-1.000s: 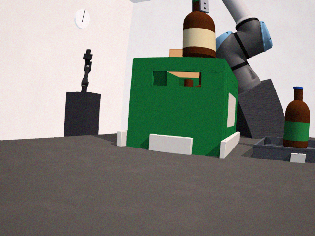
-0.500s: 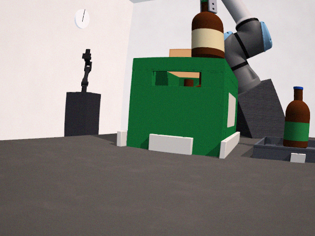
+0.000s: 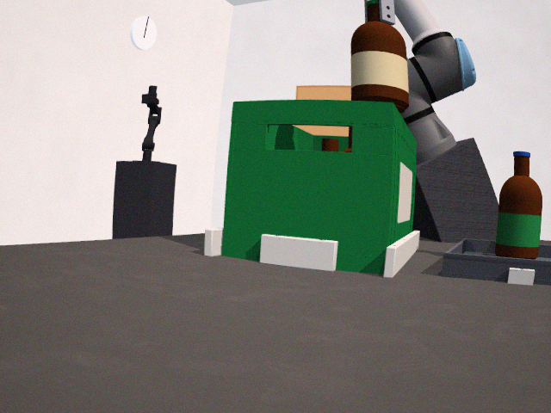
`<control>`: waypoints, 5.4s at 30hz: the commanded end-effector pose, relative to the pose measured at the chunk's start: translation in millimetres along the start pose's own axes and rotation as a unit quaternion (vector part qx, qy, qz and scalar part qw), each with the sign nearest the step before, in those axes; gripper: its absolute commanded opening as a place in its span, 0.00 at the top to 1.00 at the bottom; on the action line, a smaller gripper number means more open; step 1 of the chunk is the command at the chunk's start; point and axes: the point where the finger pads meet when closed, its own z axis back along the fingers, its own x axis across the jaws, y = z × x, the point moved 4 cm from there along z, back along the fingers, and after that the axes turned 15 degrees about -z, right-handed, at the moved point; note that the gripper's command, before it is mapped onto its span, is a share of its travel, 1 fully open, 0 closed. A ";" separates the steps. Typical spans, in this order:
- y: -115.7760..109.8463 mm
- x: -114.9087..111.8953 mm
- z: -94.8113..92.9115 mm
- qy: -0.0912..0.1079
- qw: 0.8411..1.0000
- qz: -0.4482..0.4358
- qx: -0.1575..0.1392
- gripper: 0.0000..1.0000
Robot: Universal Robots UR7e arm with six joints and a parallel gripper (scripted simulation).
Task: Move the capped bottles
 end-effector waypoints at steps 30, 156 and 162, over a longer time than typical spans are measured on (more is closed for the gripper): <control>39.2 27.6 0.3 0.000 1.000 -0.002 -0.001 1.00; 160.2 101.7 1.1 0.000 1.000 -0.002 0.000 1.00; 162.8 103.5 1.1 0.000 1.000 -0.002 0.000 1.00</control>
